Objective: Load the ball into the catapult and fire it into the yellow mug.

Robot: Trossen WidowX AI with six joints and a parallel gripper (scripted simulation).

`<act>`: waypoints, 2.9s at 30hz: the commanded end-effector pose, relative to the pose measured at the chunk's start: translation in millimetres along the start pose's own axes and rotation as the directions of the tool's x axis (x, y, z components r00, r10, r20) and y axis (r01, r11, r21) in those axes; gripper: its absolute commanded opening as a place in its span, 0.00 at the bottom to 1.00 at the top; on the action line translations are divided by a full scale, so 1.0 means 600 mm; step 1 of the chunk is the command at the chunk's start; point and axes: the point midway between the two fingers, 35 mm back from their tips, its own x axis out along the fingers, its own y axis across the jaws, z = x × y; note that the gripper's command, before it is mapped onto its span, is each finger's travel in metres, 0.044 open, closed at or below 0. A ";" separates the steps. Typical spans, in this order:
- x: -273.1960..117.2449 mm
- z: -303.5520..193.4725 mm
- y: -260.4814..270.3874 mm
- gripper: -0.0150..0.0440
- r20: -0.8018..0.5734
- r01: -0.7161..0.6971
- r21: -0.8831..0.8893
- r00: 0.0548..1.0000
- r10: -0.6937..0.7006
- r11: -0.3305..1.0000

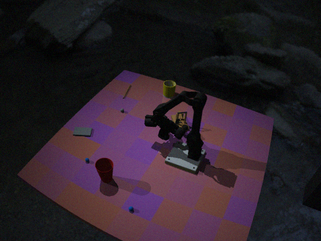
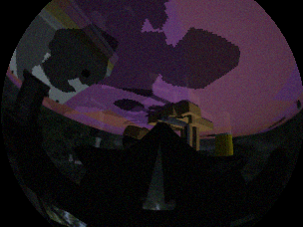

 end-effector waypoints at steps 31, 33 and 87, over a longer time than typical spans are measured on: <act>-0.172 -0.050 -0.046 0.25 0.003 0.008 0.006 1.000 -0.008 1.000; -0.143 -0.034 -0.049 0.34 0.005 0.008 0.007 1.000 -0.008 1.000; -0.086 -0.260 -0.317 1.00 0.377 -0.365 0.926 0.891 -0.251 0.097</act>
